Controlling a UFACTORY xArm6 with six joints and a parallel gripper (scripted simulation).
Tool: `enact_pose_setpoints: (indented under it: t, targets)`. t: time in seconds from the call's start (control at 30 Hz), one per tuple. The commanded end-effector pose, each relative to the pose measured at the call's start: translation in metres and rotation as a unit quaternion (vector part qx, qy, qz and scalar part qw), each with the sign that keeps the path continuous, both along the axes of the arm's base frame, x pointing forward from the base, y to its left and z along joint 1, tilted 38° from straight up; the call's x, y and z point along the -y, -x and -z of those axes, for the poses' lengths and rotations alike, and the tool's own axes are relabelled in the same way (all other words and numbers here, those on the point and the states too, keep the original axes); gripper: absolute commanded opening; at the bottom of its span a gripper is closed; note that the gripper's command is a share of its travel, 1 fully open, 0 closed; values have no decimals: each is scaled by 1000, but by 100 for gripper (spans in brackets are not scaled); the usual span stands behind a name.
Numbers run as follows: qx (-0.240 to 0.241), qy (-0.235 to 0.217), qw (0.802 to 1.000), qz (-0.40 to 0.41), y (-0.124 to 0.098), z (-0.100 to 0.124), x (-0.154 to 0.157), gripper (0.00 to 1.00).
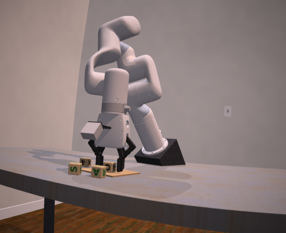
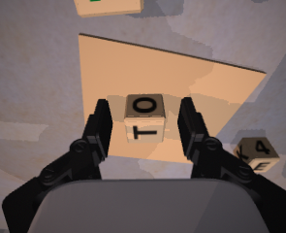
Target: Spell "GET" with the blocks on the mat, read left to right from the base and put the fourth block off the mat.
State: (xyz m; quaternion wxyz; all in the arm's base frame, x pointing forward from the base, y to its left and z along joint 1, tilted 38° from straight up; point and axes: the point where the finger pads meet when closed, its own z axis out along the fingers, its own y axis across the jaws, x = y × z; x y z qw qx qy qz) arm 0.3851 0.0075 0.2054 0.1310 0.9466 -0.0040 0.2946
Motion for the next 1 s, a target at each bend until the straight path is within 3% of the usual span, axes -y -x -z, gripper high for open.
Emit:
enact_pose_setpoints:
  t: [0.0, 0.9, 0.93, 0.97]
  targets:
    - [1, 0, 1000, 0, -1, -1, 0, 69]
    - [1, 0, 1000, 0, -1, -1, 0, 69]
    - [1, 0, 1000, 0, -1, -1, 0, 47]
    - [1, 0, 1000, 0, -1, -1, 0, 47]
